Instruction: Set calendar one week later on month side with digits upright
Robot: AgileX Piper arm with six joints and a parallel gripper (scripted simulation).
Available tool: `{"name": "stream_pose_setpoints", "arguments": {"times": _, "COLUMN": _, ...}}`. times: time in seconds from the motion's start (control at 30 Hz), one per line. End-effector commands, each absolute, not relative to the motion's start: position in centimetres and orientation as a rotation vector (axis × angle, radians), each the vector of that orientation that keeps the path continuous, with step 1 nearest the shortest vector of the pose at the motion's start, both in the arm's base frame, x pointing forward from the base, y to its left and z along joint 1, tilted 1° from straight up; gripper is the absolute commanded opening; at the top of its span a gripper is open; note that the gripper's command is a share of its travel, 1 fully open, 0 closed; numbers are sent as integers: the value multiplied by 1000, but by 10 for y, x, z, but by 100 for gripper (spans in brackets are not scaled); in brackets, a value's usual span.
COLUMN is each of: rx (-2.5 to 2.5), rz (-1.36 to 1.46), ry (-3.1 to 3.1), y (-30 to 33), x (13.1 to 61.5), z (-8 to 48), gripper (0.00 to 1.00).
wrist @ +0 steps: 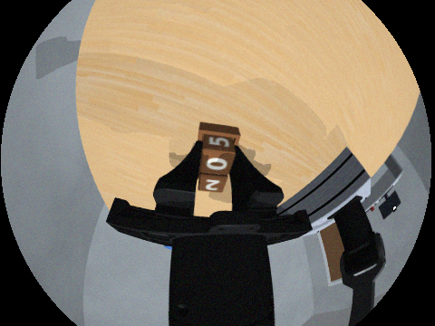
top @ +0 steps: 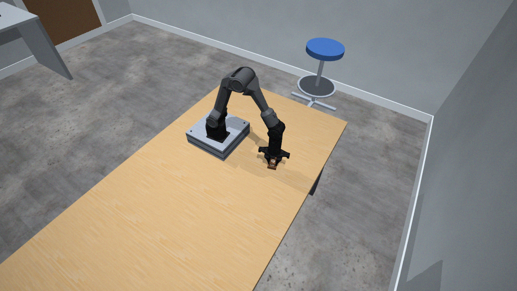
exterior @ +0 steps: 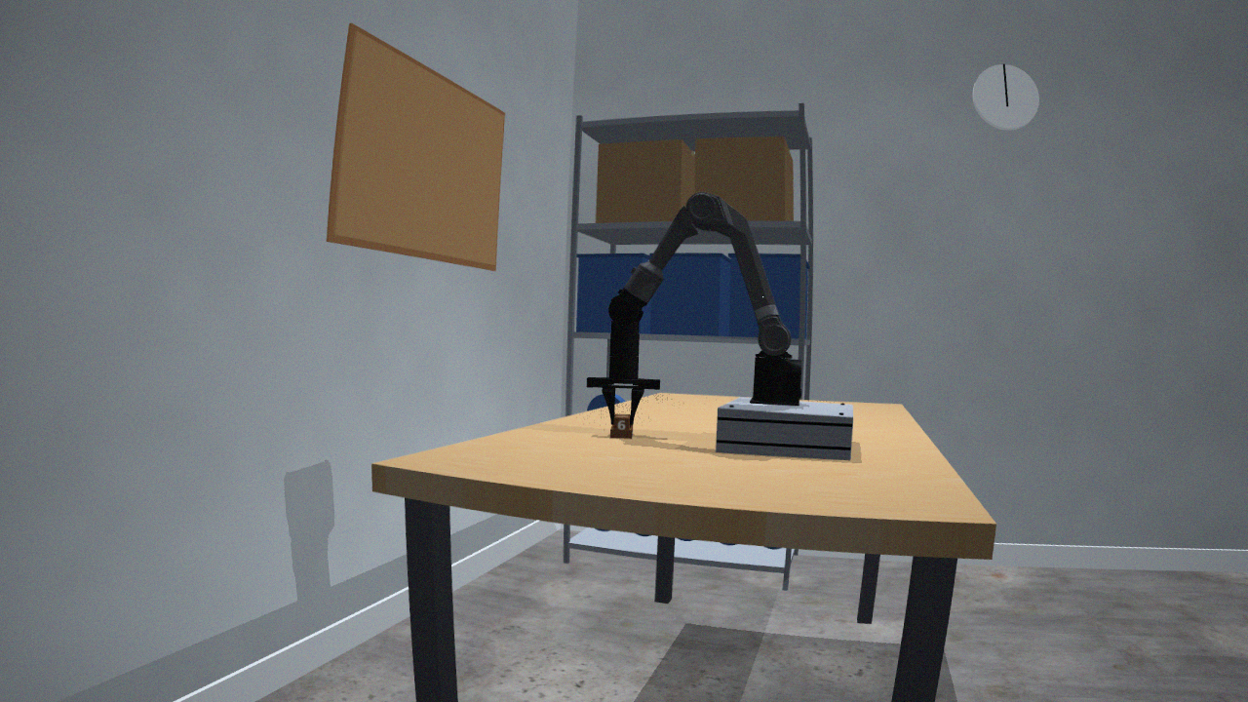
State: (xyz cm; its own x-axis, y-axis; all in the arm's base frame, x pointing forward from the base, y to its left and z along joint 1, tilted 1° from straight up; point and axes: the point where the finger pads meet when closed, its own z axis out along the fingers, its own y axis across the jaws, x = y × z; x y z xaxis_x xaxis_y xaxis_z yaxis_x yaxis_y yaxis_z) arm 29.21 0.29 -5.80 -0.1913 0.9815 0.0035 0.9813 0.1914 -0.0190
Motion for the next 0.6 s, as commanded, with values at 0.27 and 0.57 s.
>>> {"name": "stream_pose_setpoints", "arguments": {"times": 0.27, "rx": -1986, "rz": 20, "ry": -2415, "y": 3, "x": 292, "z": -58, "gripper": 35}}
{"name": "stream_pose_setpoints", "arguments": {"times": 0.57, "rx": -1989, "rz": 15, "ry": -2418, "y": 3, "x": 294, "z": -35, "gripper": 35}}
